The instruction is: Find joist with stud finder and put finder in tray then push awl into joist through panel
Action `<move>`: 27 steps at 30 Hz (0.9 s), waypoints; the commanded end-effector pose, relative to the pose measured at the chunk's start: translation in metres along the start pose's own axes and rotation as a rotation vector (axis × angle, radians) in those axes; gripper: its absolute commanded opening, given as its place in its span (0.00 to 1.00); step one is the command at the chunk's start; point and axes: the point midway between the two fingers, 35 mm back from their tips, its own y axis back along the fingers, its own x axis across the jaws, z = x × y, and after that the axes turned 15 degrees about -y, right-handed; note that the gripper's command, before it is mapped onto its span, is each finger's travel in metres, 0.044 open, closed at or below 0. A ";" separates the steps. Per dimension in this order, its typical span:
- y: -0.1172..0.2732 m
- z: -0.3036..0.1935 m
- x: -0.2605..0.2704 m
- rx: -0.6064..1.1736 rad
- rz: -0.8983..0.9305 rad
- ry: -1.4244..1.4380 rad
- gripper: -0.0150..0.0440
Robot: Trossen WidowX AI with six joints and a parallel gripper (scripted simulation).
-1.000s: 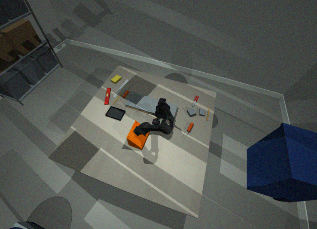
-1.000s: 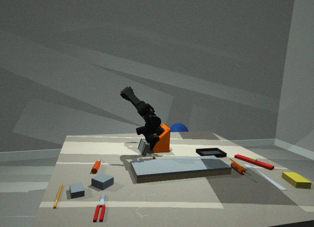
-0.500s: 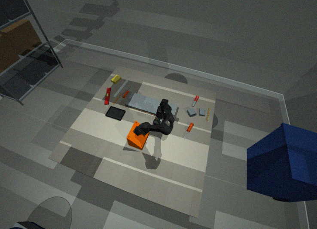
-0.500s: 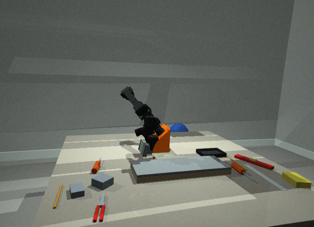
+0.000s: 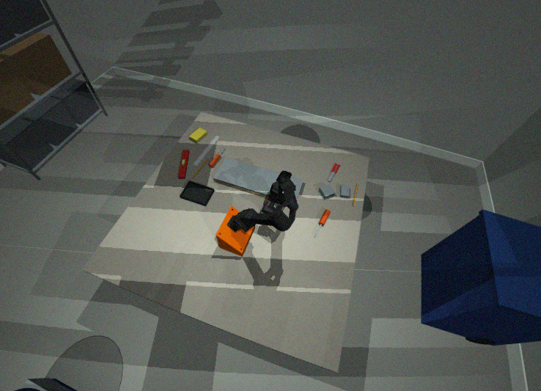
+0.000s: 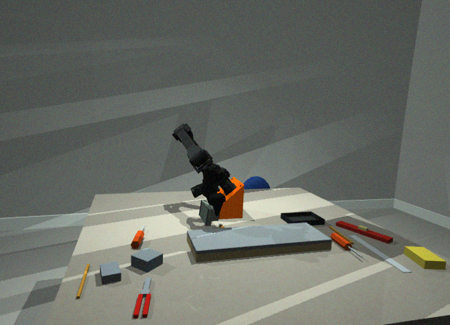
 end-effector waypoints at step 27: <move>0.002 0.005 0.003 0.180 -0.037 0.005 0.25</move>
